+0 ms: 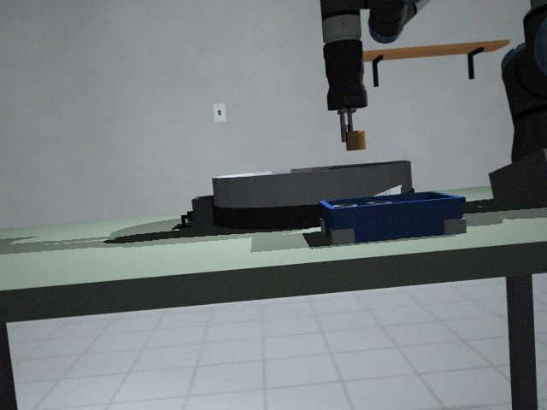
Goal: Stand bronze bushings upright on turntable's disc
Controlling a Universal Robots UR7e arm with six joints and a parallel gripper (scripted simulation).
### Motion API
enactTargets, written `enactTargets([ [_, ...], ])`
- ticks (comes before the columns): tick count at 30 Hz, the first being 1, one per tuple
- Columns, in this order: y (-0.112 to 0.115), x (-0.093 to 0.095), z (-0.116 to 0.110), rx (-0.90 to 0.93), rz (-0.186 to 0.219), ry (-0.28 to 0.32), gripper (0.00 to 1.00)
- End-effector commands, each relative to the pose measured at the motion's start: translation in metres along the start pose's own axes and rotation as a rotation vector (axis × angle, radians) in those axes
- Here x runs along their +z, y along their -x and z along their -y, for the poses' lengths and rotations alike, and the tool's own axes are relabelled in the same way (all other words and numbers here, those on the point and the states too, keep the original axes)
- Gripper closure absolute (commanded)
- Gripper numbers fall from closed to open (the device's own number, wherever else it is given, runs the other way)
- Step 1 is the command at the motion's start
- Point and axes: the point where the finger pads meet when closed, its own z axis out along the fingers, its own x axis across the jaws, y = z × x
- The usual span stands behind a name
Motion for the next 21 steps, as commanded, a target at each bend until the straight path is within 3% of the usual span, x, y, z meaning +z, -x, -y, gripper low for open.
enactTargets([
  [1, 0.000, 0.000, 0.000, 0.000, 0.001, 0.000, 1.00],
  [17, 0.000, 0.000, 0.000, 0.000, 0.001, 0.000, 1.00],
  [21, 0.000, 0.015, 0.000, 0.000, 0.001, 0.000, 1.00],
])
